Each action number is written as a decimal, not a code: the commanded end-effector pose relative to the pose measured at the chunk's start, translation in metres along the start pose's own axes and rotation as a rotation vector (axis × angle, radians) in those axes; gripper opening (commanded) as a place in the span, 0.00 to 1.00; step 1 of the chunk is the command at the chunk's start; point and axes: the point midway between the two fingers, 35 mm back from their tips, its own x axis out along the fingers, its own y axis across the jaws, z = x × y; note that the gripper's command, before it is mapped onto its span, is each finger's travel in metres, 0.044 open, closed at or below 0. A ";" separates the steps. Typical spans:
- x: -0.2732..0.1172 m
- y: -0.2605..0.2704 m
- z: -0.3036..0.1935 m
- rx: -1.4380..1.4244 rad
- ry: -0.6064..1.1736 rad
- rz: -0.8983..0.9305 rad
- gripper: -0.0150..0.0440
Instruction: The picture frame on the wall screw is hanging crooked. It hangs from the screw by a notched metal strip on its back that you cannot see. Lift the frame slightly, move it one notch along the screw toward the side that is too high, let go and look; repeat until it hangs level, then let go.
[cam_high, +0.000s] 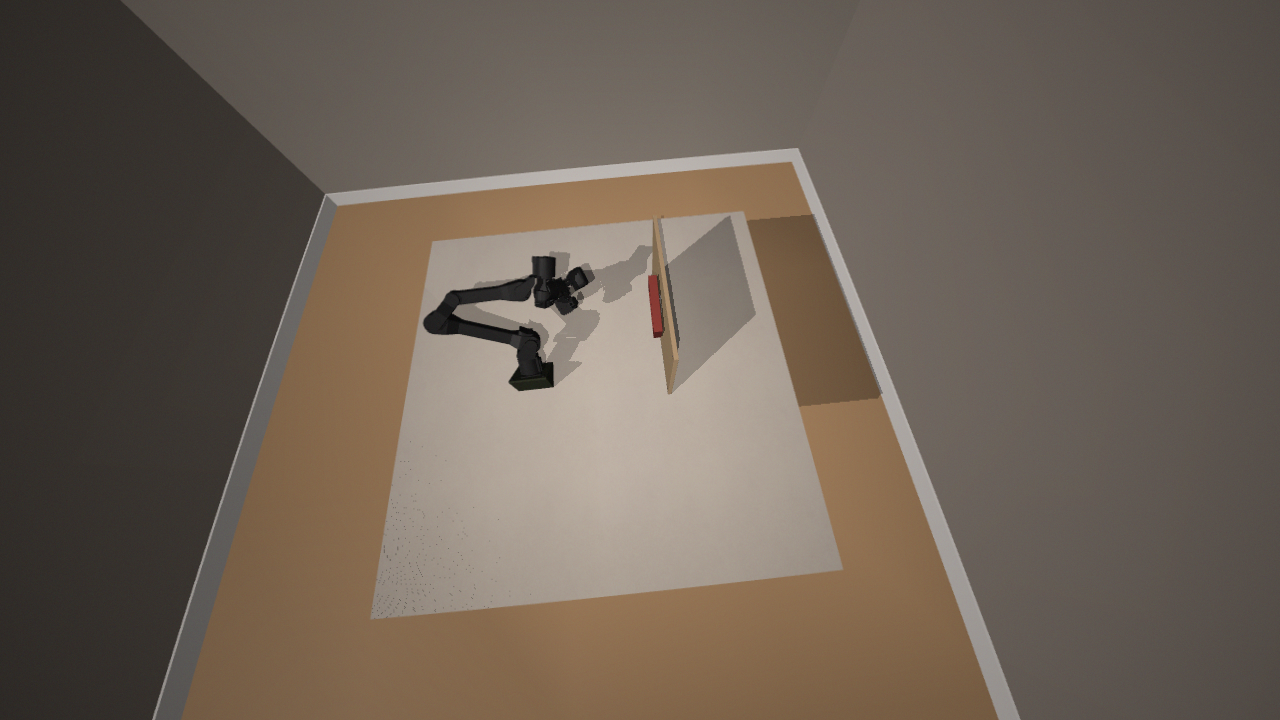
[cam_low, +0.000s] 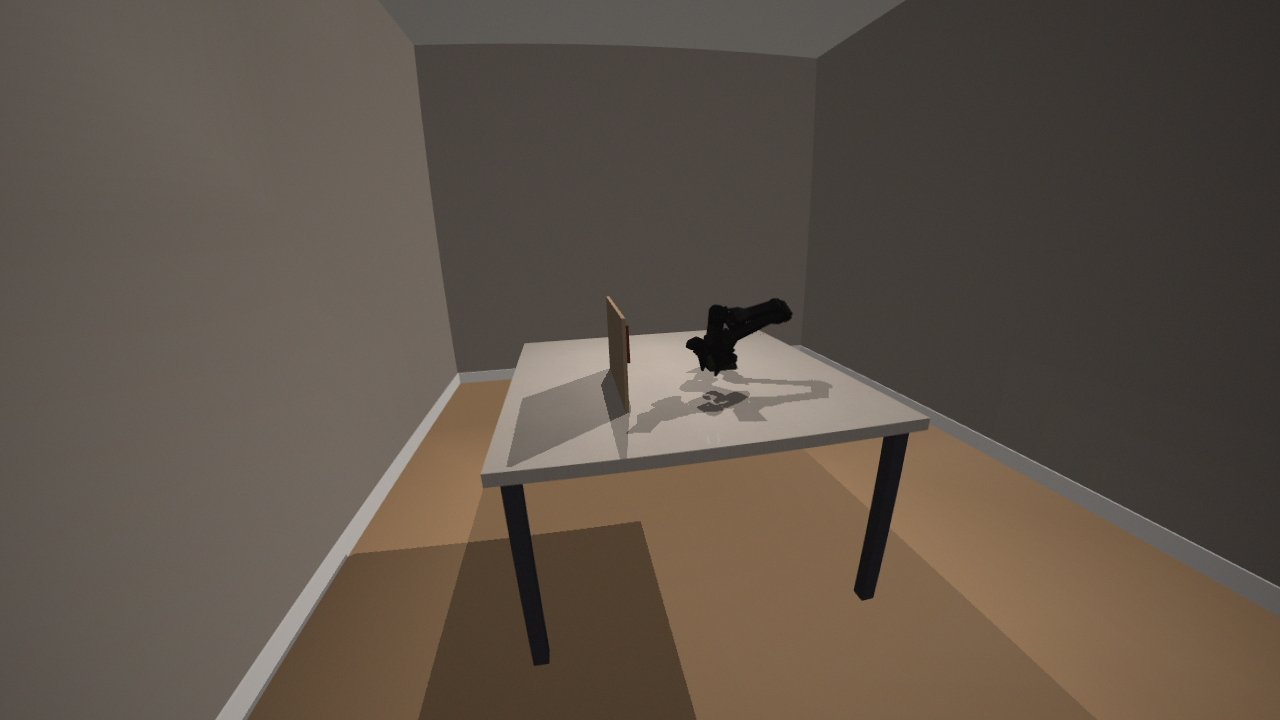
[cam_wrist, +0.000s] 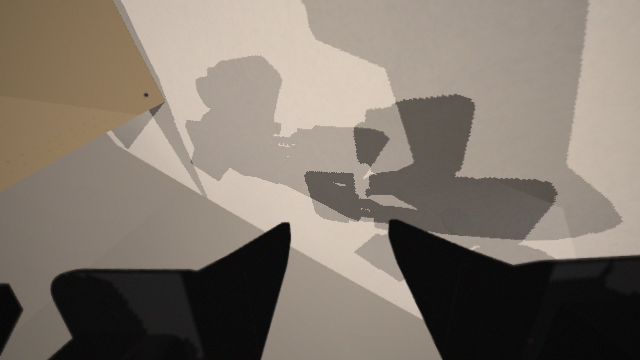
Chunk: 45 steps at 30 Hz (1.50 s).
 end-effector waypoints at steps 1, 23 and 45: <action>-0.020 0.030 0.021 0.012 -0.078 0.205 0.69; -0.183 0.101 0.090 0.034 -0.467 1.154 0.69; -0.183 0.101 0.090 0.034 -0.467 1.154 0.69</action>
